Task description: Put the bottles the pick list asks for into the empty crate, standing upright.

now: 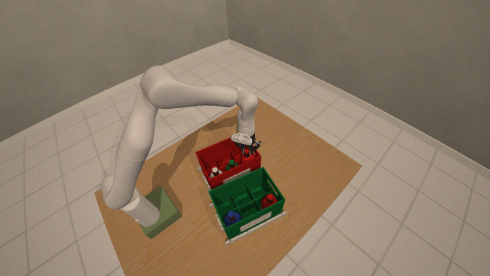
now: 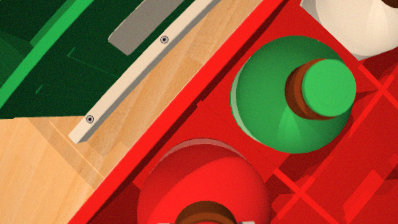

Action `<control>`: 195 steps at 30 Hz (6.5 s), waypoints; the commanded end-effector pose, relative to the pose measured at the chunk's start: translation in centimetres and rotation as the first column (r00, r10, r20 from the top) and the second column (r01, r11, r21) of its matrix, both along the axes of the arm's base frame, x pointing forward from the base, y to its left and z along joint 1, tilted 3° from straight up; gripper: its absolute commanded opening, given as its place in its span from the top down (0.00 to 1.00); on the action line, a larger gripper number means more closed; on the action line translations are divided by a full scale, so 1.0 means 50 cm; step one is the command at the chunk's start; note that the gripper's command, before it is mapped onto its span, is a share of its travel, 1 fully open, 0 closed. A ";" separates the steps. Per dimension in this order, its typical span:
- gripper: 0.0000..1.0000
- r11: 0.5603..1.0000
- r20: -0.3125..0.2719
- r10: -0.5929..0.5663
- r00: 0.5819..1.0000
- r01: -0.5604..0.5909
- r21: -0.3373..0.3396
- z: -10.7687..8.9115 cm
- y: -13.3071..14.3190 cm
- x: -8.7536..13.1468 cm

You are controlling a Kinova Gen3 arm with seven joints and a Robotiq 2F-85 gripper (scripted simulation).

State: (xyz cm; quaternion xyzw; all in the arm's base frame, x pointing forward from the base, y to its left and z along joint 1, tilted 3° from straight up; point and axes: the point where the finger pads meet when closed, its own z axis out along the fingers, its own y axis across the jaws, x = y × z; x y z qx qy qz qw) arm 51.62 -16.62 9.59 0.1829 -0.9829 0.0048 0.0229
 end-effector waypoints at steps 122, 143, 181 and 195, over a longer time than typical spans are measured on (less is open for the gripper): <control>0.90 1.000 0.003 0.000 1.000 0.000 -0.001 -0.055 -0.001 -0.001; 0.33 1.000 0.003 0.000 1.000 0.000 -0.001 -0.063 -0.001 -0.001; 0.33 1.000 0.003 0.000 1.000 0.000 -0.001 -0.063 -0.001 -0.001; 0.33 1.000 0.003 0.000 1.000 0.000 -0.001 -0.037 -0.001 0.000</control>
